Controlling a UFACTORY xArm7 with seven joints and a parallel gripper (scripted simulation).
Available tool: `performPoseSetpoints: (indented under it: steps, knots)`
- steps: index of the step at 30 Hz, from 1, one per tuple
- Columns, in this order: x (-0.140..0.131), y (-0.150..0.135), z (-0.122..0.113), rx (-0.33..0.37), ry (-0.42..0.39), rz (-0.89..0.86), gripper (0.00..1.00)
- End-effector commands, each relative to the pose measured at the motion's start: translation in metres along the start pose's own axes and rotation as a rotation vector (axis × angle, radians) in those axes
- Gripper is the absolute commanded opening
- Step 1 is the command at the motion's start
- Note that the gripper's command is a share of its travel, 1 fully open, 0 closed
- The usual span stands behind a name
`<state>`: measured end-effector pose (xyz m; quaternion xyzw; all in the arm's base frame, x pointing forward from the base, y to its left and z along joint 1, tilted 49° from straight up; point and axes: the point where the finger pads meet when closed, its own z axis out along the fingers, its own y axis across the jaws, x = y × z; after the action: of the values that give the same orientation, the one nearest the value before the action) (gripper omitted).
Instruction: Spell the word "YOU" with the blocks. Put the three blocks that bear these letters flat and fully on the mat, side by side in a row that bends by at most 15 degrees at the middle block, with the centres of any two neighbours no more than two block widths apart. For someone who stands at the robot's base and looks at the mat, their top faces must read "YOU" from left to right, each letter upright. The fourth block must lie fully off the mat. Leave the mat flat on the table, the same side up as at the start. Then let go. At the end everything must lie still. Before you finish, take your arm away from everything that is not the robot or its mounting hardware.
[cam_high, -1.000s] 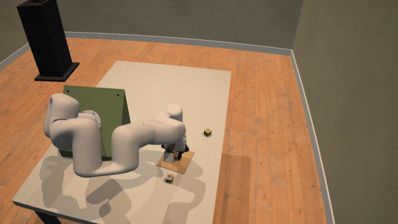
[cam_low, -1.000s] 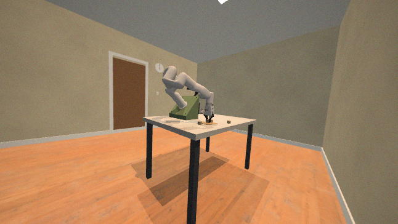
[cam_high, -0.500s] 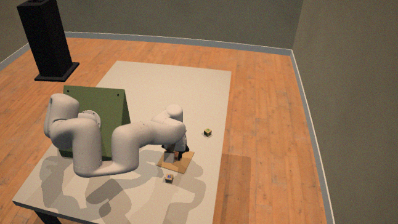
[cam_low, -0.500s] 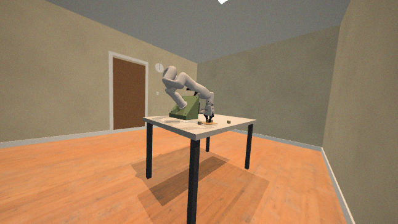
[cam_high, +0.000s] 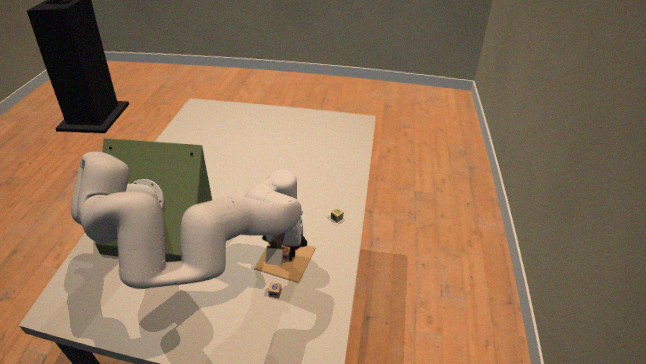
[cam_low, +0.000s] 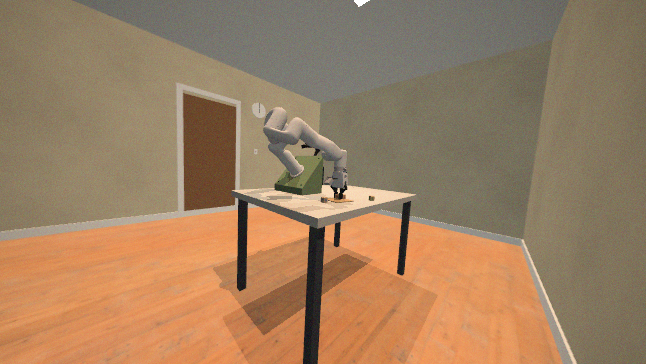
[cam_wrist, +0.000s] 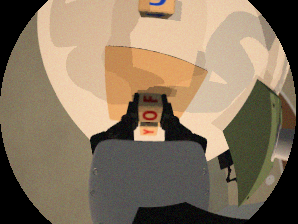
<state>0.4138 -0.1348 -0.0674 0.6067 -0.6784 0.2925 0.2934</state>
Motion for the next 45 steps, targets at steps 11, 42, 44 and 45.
performPoseSetpoints:
  steps: [11, 42, 44, 45]
  knots:
    - [-0.0011, -0.0013, 0.0, 0.004, -0.002, 0.0, 0.27]
    - [-0.0011, -0.0013, 0.002, 0.004, -0.002, 0.0, 0.27]
    - [-0.0011, -0.0013, 0.002, 0.004, -0.002, 0.0, 0.27]
    - [-0.0011, -0.0013, 0.002, 0.004, -0.002, 0.0, 0.27]
